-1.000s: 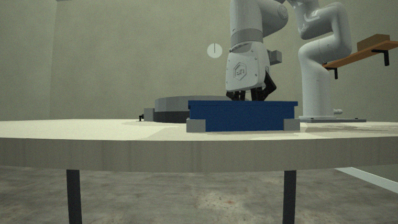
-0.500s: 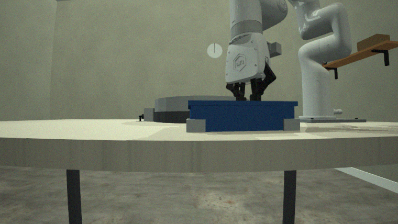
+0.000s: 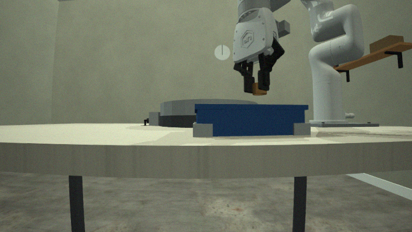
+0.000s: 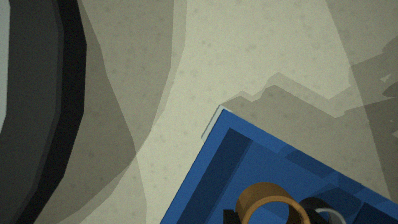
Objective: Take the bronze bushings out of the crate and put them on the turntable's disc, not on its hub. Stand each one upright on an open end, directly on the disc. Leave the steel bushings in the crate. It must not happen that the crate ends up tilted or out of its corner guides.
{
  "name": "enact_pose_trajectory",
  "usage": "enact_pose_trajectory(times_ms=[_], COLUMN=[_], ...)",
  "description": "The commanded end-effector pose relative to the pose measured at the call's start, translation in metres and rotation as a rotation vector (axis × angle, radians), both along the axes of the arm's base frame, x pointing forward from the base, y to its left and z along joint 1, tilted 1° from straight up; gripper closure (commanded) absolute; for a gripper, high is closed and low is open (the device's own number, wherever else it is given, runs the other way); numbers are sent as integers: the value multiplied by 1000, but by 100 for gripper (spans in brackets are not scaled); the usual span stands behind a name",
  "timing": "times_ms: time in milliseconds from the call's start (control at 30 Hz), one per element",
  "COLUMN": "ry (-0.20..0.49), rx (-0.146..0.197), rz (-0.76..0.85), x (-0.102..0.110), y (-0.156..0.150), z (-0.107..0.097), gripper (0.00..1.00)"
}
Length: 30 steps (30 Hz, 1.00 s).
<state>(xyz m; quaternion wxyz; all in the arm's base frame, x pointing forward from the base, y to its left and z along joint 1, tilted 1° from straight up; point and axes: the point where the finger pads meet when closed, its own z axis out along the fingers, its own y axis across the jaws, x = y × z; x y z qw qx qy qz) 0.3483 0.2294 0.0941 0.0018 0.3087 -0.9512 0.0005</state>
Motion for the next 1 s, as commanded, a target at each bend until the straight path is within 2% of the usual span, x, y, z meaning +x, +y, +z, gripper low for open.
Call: enact_pose_trajectory(times_ms=[0, 200, 967], ry=[-2, -2, -2], rx=[1, 1, 1], rz=[0, 0, 0], x=[1, 1, 1], y=[1, 1, 0], z=[21, 36, 39], gripper=[100, 100, 100])
